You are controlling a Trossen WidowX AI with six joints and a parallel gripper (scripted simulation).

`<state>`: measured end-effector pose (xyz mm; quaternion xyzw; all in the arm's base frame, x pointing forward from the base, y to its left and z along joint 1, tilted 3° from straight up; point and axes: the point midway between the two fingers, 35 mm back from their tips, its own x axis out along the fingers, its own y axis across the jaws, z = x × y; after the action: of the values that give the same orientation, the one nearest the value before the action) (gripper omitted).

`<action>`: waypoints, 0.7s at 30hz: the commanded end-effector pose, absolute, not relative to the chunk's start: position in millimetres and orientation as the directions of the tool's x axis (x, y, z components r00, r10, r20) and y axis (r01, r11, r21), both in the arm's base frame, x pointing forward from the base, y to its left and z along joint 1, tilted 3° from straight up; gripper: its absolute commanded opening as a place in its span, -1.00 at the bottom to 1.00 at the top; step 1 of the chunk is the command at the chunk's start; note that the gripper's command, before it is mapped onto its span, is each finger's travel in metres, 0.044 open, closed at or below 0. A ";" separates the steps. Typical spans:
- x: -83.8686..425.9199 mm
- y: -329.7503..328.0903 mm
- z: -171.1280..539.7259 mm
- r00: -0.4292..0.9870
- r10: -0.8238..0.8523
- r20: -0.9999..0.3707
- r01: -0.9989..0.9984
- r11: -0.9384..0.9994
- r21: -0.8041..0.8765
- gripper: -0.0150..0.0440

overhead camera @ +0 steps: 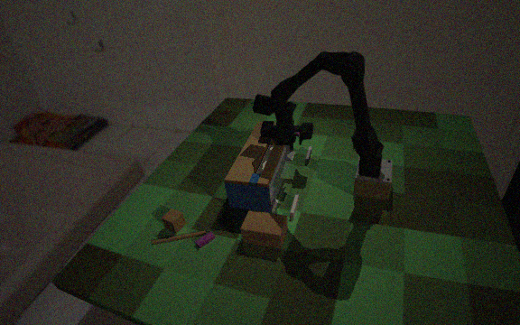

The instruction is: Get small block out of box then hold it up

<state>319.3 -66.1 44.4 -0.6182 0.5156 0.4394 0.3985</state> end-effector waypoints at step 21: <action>319.3 -86.1 107.3 0.101 -0.270 -0.957 -0.994 0.013 -0.108 0.60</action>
<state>320.3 -83.2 107.5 -0.6090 0.5242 0.4216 0.4202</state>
